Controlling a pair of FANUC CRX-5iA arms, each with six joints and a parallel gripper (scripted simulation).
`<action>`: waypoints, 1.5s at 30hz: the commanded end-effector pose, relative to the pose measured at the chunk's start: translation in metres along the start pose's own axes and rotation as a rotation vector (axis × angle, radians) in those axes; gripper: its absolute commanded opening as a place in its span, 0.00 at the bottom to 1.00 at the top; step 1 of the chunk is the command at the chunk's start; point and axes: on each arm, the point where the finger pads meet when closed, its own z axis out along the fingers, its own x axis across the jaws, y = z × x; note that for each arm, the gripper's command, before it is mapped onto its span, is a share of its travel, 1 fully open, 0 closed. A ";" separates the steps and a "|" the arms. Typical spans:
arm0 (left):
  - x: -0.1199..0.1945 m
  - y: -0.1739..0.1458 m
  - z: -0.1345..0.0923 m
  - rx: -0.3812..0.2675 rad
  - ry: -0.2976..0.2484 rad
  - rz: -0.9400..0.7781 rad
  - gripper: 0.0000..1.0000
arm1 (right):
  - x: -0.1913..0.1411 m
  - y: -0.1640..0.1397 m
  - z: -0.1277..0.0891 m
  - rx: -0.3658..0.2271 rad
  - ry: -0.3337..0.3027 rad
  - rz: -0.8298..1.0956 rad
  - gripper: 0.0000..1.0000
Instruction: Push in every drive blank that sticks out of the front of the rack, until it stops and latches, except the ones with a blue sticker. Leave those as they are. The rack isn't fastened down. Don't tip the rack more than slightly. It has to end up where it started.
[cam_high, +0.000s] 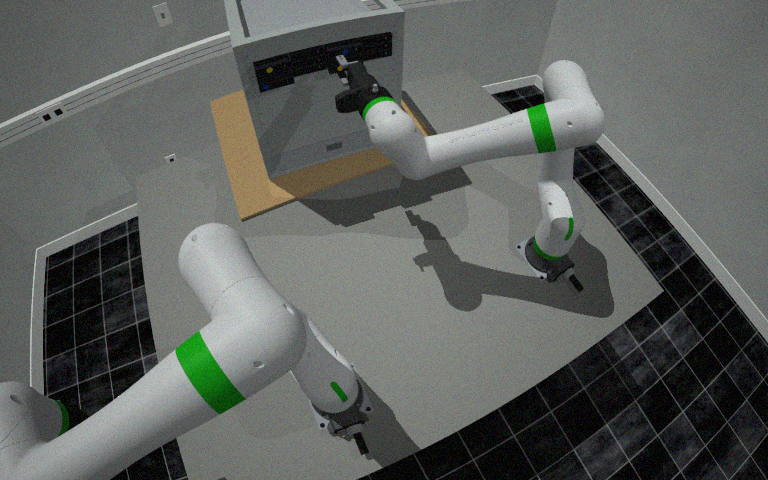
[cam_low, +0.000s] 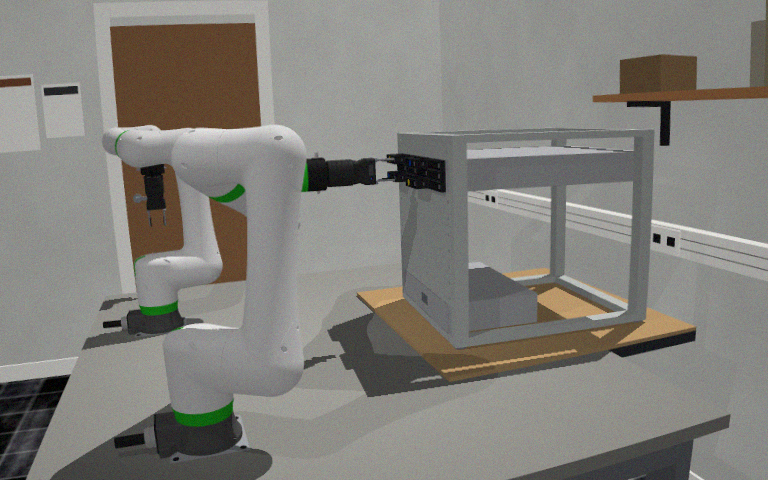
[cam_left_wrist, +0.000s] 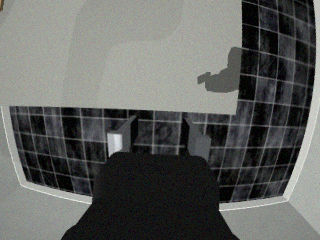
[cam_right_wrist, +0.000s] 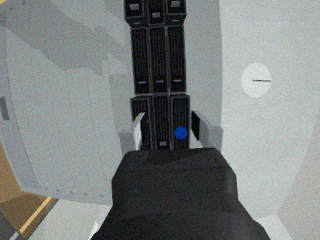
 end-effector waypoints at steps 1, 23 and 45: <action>0.000 0.000 -0.001 -0.002 0.000 0.000 1.00 | 0.002 -0.017 0.000 -0.001 0.001 0.002 1.00; 0.000 0.000 -0.001 -0.002 0.000 0.000 1.00 | 0.002 -0.137 0.000 -0.001 0.001 0.002 1.00; 0.000 0.000 -0.001 -0.002 0.000 0.000 1.00 | 0.002 -0.187 0.000 -0.001 0.001 0.002 1.00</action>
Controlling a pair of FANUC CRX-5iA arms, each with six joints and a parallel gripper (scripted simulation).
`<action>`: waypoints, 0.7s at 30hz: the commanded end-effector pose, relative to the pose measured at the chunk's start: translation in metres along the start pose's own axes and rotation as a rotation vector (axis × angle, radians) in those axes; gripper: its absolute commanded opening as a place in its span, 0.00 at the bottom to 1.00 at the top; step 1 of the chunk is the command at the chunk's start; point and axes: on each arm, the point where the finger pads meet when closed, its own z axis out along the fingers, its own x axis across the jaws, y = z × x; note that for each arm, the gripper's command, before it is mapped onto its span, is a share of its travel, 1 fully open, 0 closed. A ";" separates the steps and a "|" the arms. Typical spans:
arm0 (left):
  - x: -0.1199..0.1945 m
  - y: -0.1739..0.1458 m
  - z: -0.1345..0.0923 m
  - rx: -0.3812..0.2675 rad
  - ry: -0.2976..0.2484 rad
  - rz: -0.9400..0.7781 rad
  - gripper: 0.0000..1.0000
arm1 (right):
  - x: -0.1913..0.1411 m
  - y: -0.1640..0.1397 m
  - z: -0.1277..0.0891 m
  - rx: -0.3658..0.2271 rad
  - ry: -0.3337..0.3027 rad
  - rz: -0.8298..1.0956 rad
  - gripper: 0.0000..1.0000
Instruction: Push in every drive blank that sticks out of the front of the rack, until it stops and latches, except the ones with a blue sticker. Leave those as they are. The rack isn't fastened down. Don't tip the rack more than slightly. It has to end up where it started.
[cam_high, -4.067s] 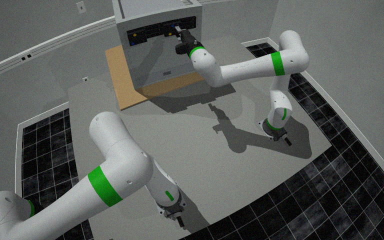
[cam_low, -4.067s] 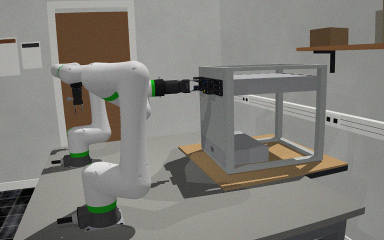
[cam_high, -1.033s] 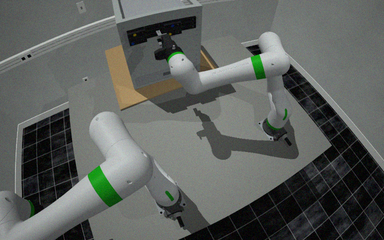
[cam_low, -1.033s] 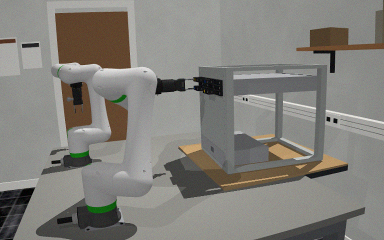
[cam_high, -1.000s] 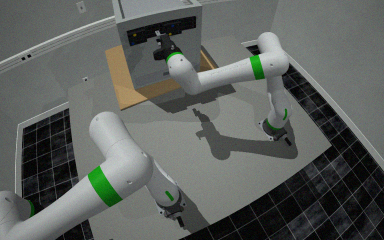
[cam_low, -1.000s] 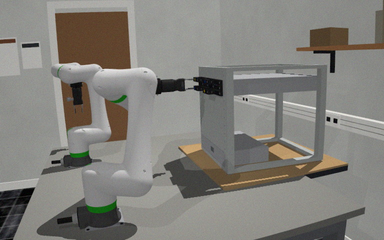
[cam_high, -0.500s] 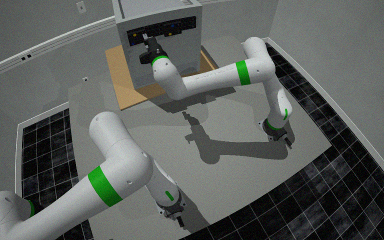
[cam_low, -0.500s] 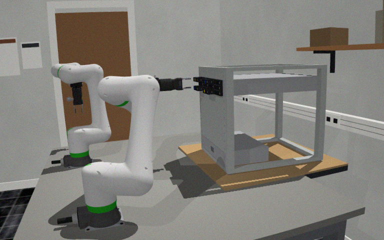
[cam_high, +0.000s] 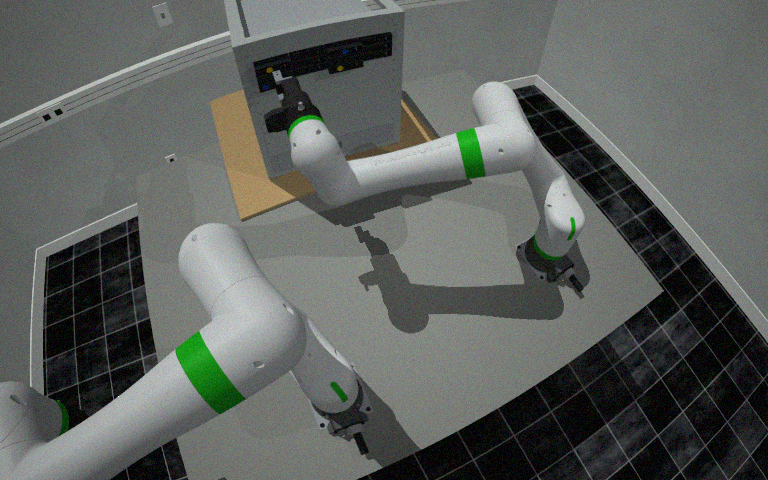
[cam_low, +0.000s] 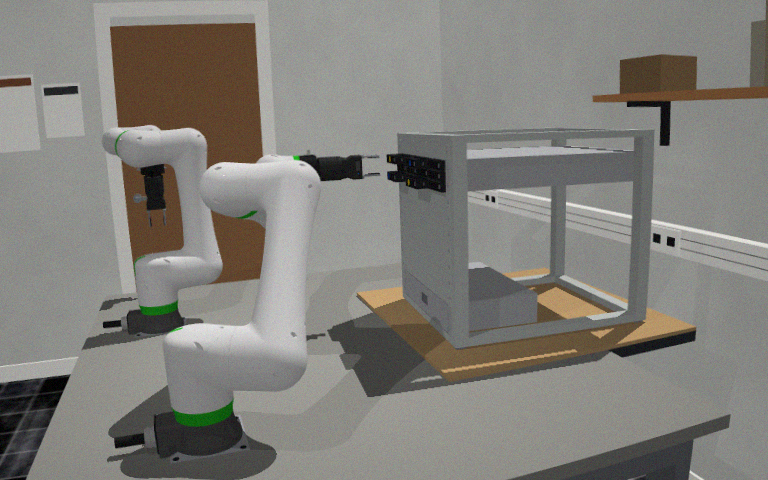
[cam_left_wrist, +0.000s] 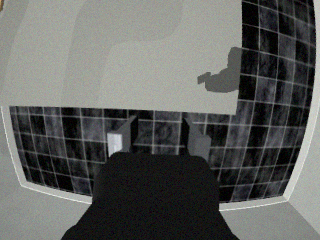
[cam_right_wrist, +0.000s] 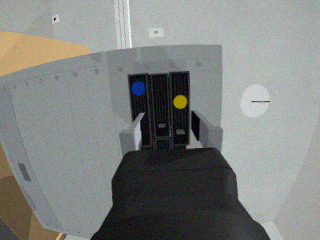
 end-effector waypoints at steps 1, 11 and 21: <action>0.000 0.000 -0.001 -0.002 0.000 0.000 1.00 | 0.002 -0.002 0.000 0.000 0.001 0.002 1.00; 0.000 0.000 -0.001 -0.002 0.000 0.000 1.00 | 0.002 -0.004 0.000 0.000 0.001 0.002 1.00; 0.000 0.000 -0.001 -0.002 0.000 0.000 1.00 | 0.002 -0.004 0.000 0.000 0.001 0.002 1.00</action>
